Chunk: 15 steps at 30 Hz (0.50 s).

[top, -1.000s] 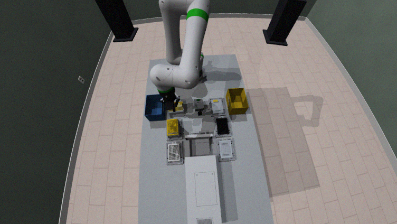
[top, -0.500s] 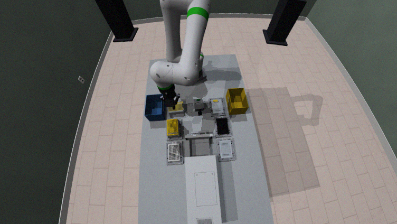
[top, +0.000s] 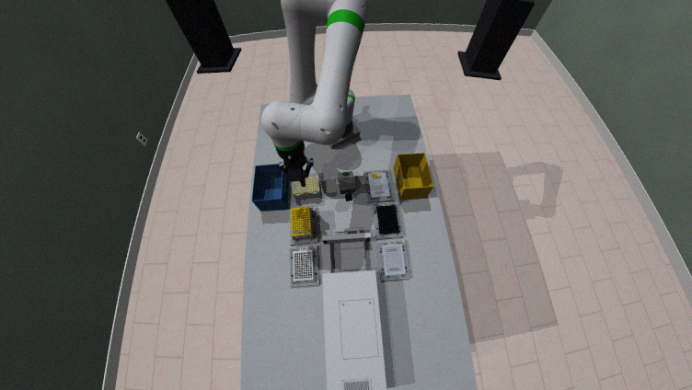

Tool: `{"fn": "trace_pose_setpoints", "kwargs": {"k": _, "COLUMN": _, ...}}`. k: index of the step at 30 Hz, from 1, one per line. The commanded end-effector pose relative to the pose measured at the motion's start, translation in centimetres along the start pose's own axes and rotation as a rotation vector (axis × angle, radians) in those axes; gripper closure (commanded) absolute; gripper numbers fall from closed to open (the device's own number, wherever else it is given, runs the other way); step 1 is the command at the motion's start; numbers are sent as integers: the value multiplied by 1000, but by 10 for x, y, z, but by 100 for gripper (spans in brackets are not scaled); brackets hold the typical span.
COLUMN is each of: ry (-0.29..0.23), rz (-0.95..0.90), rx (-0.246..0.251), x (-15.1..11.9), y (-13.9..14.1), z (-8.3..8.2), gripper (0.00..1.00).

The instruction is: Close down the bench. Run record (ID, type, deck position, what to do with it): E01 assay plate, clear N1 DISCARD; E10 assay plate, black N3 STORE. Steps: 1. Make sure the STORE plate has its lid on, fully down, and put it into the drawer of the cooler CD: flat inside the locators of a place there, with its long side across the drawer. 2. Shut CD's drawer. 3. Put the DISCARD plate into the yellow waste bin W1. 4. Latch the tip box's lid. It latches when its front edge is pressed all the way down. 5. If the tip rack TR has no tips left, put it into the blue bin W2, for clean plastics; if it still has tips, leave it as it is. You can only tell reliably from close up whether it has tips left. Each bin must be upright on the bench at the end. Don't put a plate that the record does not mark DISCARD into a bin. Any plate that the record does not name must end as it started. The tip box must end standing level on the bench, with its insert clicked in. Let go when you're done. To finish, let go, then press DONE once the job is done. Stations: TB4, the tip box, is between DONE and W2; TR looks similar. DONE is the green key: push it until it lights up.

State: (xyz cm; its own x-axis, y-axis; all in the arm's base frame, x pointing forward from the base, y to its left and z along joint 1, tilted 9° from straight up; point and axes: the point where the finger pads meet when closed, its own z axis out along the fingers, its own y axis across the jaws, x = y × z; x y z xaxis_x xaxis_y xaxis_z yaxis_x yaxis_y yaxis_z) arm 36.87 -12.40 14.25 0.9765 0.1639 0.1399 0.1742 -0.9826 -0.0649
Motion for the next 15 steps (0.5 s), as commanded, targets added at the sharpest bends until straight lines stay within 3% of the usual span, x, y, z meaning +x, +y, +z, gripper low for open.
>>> {"fn": "trace_pose_setpoints", "kwargs": {"k": 1, "ry": 1, "rz": 0, "rx": -1, "x": -2, "y": 0, "z": -1, "gripper": 90}}
{"fn": "trace_pose_setpoints", "kwargs": {"k": 15, "ry": 1, "rz": 0, "rx": -1, "x": -8, "y": 0, "z": -2, "gripper": 90}}
